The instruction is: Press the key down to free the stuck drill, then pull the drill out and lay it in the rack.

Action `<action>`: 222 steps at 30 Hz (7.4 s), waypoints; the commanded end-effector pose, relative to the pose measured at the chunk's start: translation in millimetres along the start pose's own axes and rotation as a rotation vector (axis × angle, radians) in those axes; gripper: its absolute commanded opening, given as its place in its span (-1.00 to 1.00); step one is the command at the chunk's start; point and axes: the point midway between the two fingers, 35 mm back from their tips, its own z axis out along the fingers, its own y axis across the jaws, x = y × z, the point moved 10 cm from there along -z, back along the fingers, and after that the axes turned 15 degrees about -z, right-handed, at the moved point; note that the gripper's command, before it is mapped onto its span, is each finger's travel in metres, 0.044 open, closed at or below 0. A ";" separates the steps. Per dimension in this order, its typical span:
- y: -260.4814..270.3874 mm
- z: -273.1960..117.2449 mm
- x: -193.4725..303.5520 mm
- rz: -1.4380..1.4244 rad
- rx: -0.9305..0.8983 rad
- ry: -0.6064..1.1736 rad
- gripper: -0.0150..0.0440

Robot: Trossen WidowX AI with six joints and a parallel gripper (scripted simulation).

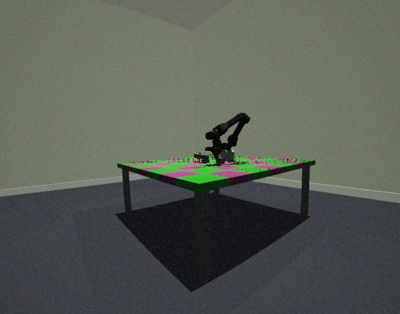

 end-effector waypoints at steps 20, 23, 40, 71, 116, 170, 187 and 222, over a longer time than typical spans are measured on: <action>0.1 -9.2 2.8 -0.003 0.005 0.001 -0.49; 0.0 -10.1 3.1 -0.003 0.005 0.001 -0.49; -0.7 -14.8 4.6 -0.003 0.005 0.001 -0.49; 15.8 -17.5 -3.0 -0.003 0.004 0.001 -0.49; 62.5 6.0 -25.8 -0.001 0.003 -0.001 -0.49; 62.0 31.0 -27.0 0.003 0.009 -0.015 1.00; 62.3 -41.7 -27.7 -0.001 0.002 0.001 1.00; 121.0 -153.3 -49.2 1.796 1.629 0.632 1.00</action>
